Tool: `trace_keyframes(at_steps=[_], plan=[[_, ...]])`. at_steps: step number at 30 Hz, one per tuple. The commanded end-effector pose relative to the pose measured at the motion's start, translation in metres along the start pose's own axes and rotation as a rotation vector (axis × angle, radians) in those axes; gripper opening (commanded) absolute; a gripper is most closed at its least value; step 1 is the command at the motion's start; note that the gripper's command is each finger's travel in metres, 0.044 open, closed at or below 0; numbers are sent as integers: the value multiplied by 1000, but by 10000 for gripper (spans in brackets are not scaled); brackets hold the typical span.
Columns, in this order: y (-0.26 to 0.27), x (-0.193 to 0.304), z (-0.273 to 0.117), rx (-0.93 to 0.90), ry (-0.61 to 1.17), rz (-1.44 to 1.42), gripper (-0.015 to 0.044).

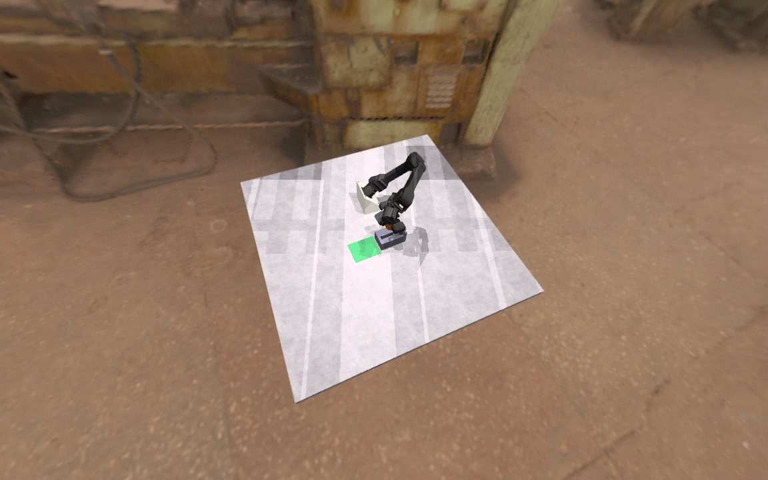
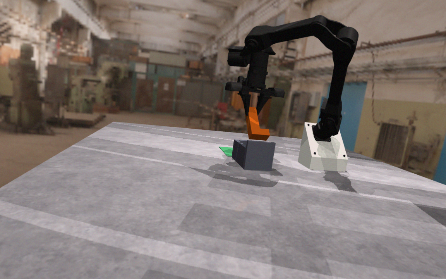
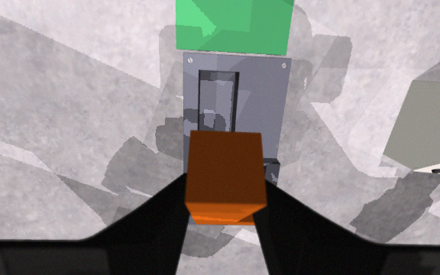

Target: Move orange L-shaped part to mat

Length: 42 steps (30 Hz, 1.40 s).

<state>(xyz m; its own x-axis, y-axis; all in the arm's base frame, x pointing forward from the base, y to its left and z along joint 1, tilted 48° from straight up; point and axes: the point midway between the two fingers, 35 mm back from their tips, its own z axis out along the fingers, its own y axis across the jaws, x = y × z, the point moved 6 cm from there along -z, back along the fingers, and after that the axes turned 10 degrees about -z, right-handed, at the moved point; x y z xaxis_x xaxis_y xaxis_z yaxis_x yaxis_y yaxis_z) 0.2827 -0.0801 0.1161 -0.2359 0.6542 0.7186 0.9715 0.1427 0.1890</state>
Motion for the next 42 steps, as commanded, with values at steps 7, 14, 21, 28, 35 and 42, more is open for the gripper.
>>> trace_keyframes(at_steps=[7,14,21,28,35,42], plan=[[-11,-43,2,2,-5,-4,0],[-20,-74,2,2,-6,-5,0],[-29,-106,1,2,-8,-5,0],[-37,-137,0,2,-10,-6,0],[-42,-158,0,2,-12,-6,0],[-42,-158,4,2,-12,-6,0]])
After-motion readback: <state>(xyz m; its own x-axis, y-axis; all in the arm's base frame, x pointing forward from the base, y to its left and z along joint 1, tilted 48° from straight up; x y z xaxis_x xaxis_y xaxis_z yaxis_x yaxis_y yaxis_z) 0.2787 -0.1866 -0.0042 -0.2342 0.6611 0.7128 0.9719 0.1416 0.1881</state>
